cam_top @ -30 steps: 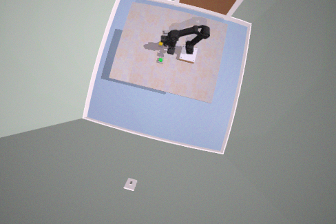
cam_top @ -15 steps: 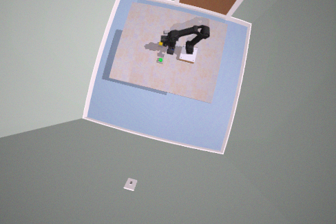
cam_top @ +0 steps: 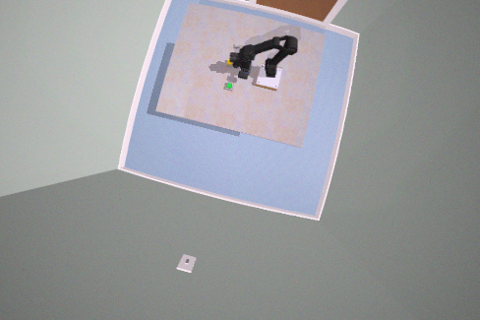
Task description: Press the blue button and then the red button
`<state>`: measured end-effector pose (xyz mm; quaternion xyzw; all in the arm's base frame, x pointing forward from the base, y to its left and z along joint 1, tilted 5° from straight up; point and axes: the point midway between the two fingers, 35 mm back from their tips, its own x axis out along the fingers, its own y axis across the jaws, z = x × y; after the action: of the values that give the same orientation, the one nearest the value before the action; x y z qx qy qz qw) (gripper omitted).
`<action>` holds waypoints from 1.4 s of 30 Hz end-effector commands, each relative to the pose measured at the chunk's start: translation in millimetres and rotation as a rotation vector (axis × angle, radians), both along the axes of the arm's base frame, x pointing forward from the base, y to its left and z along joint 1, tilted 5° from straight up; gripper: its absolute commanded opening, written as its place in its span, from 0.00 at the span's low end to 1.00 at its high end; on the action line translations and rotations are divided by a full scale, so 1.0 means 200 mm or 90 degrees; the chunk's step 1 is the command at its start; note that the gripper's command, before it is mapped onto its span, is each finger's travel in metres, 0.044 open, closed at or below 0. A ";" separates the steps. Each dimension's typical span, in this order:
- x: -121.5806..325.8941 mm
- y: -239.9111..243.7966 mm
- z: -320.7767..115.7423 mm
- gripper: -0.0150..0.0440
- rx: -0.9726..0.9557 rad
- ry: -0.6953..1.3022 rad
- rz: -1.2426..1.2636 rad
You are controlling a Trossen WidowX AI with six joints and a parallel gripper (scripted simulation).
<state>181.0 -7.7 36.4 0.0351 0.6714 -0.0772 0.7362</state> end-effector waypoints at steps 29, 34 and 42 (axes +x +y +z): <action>-0.02 0.01 0.13 0.29 0.002 0.009 0.003; -0.04 0.03 0.39 0.29 0.003 0.008 0.003; -0.01 -0.07 0.44 0.29 0.003 0.010 0.003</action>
<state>173.7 -9.1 121.5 0.0324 0.6779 -0.0726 0.7308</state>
